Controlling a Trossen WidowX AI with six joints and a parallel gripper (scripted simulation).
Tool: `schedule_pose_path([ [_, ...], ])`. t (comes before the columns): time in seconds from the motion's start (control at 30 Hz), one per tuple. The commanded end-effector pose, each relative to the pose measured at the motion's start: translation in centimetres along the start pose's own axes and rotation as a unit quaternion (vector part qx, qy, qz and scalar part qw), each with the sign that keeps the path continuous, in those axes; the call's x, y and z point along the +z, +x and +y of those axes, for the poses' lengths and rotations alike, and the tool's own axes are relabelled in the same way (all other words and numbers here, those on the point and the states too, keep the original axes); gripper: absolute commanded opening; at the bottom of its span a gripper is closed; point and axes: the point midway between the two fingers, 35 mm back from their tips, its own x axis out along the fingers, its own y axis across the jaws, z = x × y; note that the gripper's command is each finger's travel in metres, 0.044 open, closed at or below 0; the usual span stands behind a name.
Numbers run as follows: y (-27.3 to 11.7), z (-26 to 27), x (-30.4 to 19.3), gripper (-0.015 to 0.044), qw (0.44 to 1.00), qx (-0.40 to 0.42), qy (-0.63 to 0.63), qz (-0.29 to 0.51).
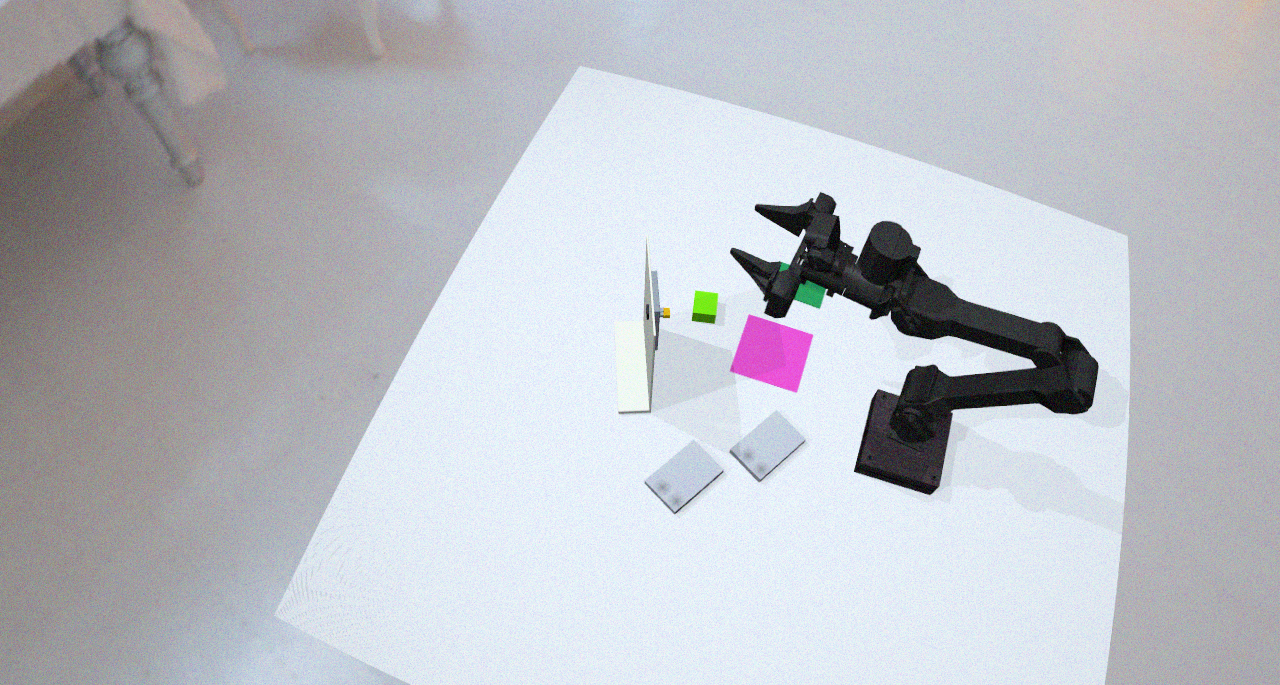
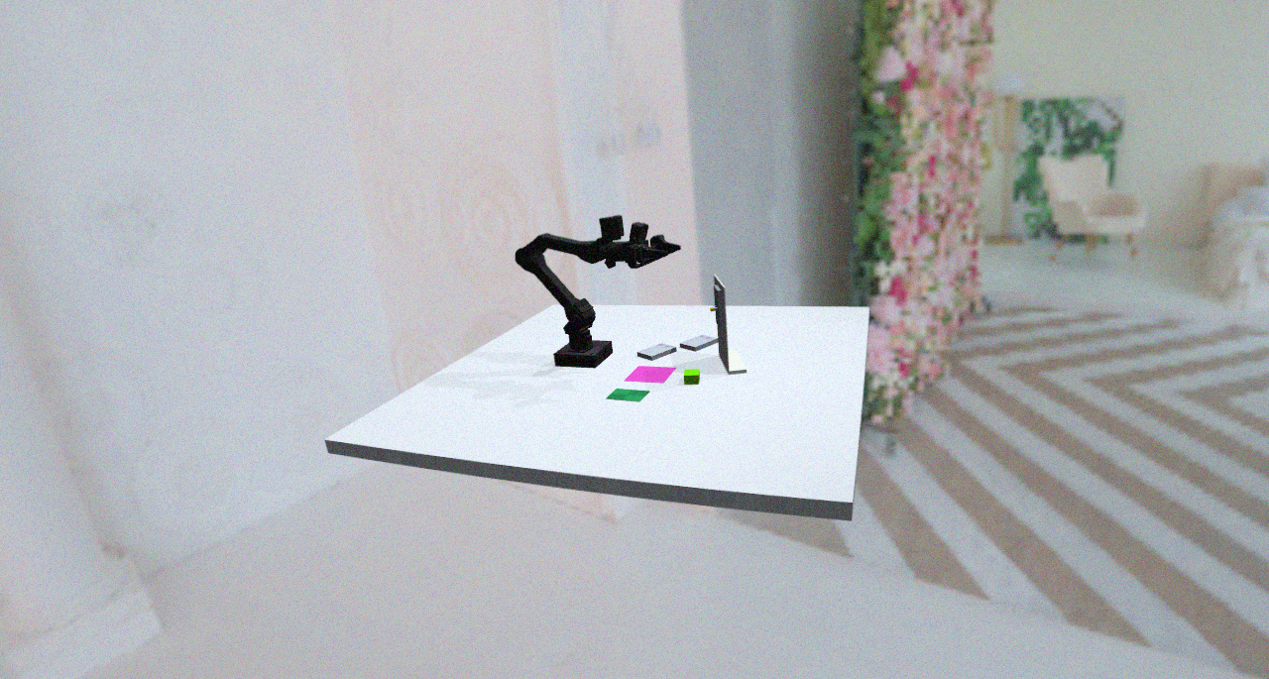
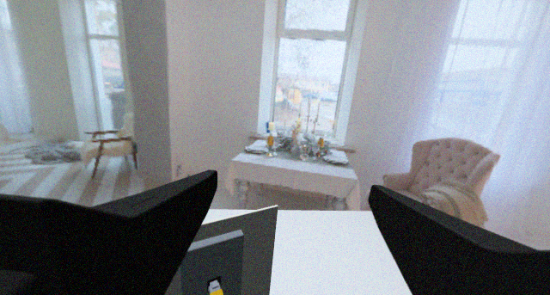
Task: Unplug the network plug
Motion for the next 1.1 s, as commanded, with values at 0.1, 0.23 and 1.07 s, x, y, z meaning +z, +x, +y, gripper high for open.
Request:
schedule_pose_path([
  [0.1, 0.9, 0.0, -0.7, 0.0295, 0.999, 0.017, 0.035, 0.001],
  [0.23, 2.0, 0.1, -1.9, 0.0190, 0.995, 0.046, 0.092, 0.005],
  [1.07, 4.0, -1.3, -11.0, 0.0156, 0.874, 0.197, 0.430, 0.106],
])
